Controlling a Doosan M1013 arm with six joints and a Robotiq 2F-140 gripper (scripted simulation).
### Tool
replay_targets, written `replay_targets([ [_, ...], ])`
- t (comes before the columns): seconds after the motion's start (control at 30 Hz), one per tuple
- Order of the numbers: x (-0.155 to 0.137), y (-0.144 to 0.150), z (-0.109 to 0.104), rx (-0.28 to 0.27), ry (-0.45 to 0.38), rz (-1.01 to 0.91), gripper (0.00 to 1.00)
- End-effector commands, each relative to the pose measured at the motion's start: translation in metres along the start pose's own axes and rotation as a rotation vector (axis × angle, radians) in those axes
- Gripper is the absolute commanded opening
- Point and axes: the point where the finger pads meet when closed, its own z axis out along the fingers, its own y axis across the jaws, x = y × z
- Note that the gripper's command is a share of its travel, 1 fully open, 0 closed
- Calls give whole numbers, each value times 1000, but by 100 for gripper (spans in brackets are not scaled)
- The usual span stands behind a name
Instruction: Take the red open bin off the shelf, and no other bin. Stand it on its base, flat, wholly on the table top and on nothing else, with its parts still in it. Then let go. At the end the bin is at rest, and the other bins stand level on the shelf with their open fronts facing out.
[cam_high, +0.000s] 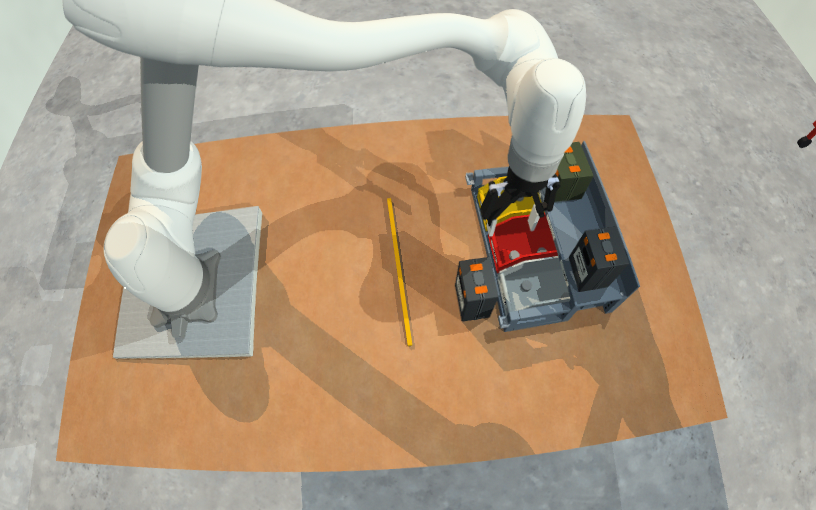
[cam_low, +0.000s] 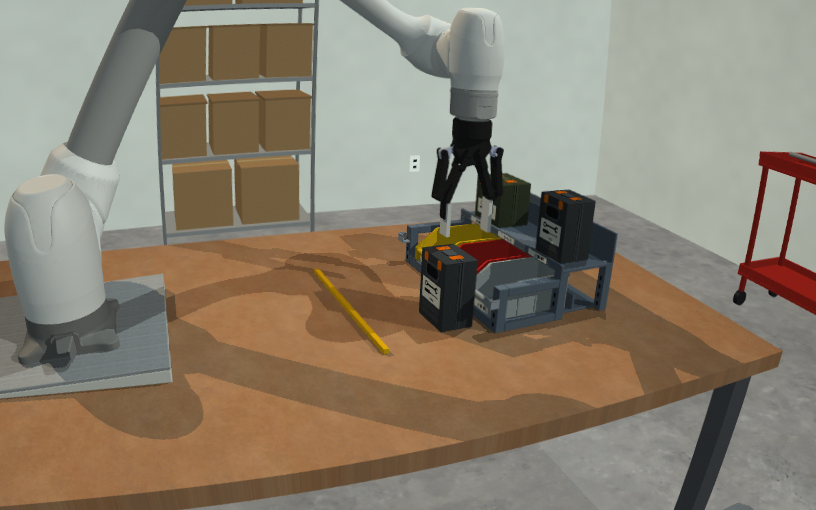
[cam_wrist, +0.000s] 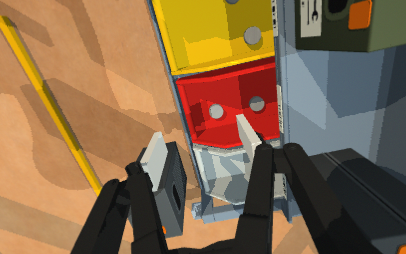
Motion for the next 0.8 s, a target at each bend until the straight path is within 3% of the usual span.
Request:
replay_targets([
  [0.0, 0, -5, 0, 0, 0, 0, 57],
  [0.77, 0, -14, 0, 0, 0, 0, 57],
])
